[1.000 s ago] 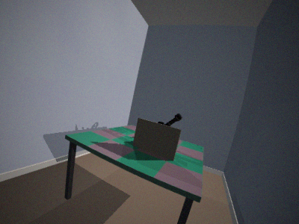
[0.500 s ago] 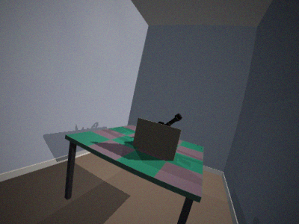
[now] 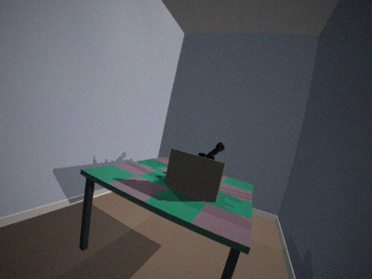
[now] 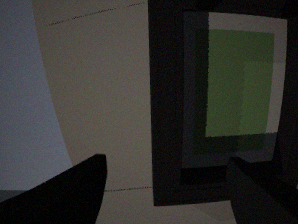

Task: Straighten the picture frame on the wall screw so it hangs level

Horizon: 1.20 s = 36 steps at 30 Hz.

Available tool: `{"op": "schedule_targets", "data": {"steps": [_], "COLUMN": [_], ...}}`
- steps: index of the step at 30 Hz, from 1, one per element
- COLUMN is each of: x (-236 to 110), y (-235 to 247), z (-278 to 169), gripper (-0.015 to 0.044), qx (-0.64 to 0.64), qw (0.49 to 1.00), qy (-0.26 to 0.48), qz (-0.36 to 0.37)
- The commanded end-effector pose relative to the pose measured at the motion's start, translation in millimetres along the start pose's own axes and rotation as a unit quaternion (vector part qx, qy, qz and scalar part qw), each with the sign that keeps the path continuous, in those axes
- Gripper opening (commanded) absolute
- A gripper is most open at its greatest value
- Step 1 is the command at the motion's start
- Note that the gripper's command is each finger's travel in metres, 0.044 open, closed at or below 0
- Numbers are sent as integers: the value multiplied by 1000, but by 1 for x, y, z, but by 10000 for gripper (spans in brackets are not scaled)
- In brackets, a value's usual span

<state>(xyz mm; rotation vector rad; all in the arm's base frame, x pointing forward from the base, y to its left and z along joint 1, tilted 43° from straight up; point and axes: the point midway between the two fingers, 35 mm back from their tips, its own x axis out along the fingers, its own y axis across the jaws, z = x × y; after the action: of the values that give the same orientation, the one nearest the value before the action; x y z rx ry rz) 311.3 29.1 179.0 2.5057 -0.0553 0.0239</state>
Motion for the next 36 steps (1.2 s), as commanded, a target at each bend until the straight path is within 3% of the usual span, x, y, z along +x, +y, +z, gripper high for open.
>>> {"op": "schedule_targets", "data": {"steps": [1, 9, 18, 36], "x": [-26, -28, -55, -56], "y": [-3, 17, 58, 58], "z": [7, 7, 10, 10], "gripper": [260, 260, 260, 260], "qx": [37, 34, 42, 42], "qw": [999, 999, 999, 999], "qy": [-2, -2, -3, -3], "qz": [1, -1, 1, 1]}}
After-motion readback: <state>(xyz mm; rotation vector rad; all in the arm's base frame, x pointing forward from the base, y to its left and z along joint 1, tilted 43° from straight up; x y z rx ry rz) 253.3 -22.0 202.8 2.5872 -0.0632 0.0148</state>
